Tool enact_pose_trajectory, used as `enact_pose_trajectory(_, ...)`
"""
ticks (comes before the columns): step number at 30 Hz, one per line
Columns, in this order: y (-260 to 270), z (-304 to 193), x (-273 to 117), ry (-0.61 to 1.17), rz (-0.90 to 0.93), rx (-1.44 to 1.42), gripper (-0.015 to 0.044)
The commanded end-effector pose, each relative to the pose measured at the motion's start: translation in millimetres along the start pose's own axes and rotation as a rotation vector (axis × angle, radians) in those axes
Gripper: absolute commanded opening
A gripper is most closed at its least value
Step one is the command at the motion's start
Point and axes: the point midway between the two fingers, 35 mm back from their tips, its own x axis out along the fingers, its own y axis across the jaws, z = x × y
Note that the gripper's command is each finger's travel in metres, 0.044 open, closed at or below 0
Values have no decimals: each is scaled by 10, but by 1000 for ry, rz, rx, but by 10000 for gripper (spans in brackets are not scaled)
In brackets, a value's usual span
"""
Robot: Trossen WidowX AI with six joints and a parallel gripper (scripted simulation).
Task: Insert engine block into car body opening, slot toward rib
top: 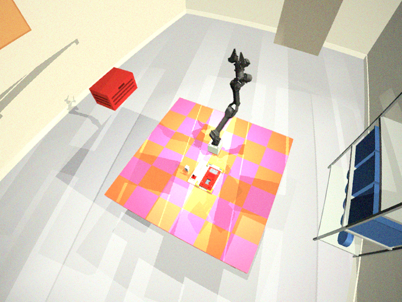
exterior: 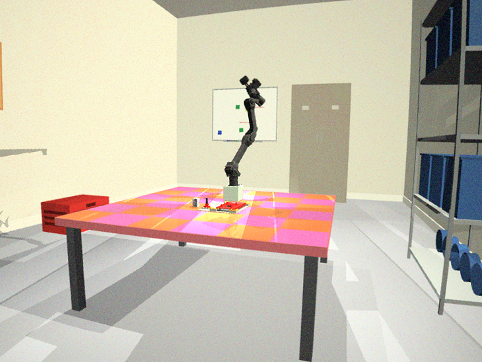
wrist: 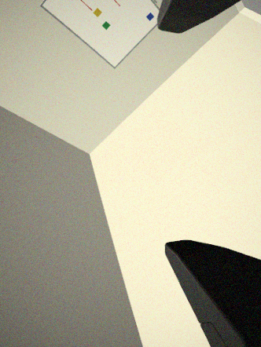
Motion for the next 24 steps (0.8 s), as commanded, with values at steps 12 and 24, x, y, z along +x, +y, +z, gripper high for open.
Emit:
enact_pose_trajectory(12, 1025, -278, -172, -4, 231, -81, 440)
enact_pose_trajectory(24, 2149, -731, -626, 12, 515, -134, 440)
